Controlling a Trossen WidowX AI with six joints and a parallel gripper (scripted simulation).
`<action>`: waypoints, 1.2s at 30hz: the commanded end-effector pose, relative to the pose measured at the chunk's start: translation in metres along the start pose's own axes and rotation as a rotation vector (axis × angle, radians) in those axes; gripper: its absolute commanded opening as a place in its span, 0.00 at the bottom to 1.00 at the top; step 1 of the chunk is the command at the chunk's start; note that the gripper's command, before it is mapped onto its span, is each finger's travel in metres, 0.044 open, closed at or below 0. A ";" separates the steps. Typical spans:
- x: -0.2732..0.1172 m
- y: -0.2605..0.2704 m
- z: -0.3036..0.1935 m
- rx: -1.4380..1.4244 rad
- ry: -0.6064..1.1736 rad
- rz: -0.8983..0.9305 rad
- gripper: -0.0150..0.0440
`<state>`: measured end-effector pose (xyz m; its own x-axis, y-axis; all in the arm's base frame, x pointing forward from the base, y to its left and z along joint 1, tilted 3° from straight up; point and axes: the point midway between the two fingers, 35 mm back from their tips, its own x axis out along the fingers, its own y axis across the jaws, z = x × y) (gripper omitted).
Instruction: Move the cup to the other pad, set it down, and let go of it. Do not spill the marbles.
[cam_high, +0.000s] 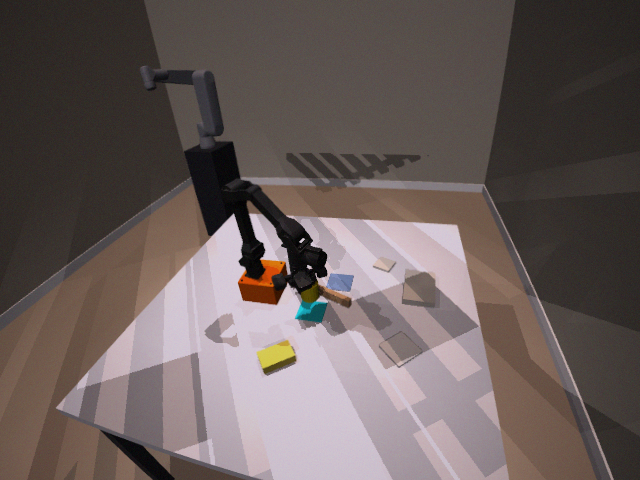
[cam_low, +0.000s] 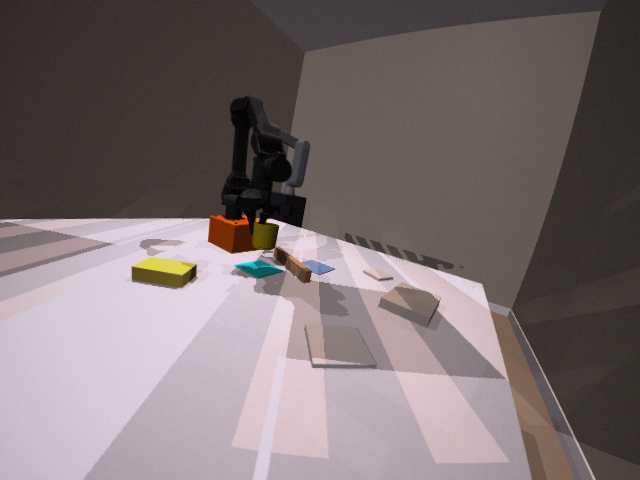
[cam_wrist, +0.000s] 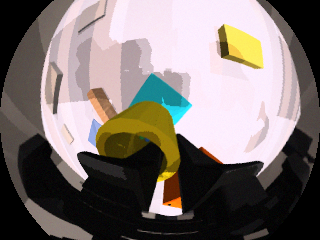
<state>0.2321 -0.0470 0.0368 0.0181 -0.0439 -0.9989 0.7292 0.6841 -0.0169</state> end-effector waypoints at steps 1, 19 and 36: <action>0.003 -0.001 0.001 -0.003 -0.007 -0.002 0.25; 0.031 -0.002 0.003 -0.003 -0.007 -0.002 0.25; 0.055 -0.004 0.003 -0.003 -0.006 -0.002 0.25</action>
<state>0.2339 -0.0529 -0.0121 0.0289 -0.0467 -0.9985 0.7291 0.6843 -0.0109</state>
